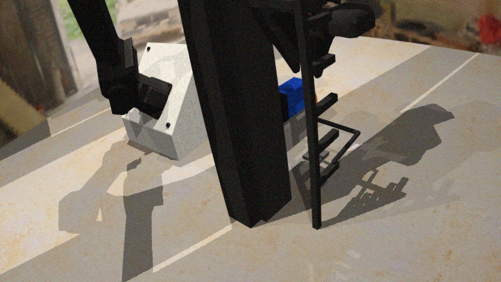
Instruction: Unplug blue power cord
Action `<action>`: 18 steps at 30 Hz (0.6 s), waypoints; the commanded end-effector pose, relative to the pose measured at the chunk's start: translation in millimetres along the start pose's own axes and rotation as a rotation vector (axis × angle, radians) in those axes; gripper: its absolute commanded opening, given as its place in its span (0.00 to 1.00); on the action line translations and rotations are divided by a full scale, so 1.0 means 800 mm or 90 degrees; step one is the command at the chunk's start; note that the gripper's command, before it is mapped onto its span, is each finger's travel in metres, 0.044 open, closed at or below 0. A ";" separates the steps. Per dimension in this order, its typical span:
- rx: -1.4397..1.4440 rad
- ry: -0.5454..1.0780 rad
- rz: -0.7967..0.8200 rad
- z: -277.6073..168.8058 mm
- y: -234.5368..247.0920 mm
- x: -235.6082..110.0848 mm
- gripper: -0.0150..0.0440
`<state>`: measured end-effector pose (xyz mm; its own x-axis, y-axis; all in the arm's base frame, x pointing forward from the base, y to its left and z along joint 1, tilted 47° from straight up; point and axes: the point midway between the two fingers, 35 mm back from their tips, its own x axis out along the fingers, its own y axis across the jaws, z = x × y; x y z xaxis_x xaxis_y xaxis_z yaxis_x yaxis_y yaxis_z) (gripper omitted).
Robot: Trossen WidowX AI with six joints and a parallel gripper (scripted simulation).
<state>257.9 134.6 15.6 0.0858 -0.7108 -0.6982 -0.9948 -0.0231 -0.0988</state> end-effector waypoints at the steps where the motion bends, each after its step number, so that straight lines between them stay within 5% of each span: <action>1: -0.003 0.002 0.000 -0.011 0.000 0.000 0.53; 18: -0.003 0.003 0.000 -0.032 0.001 0.003 0.53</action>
<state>255.8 117.2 31.7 0.0839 -0.7125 -0.6967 -0.9950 -0.0216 -0.0977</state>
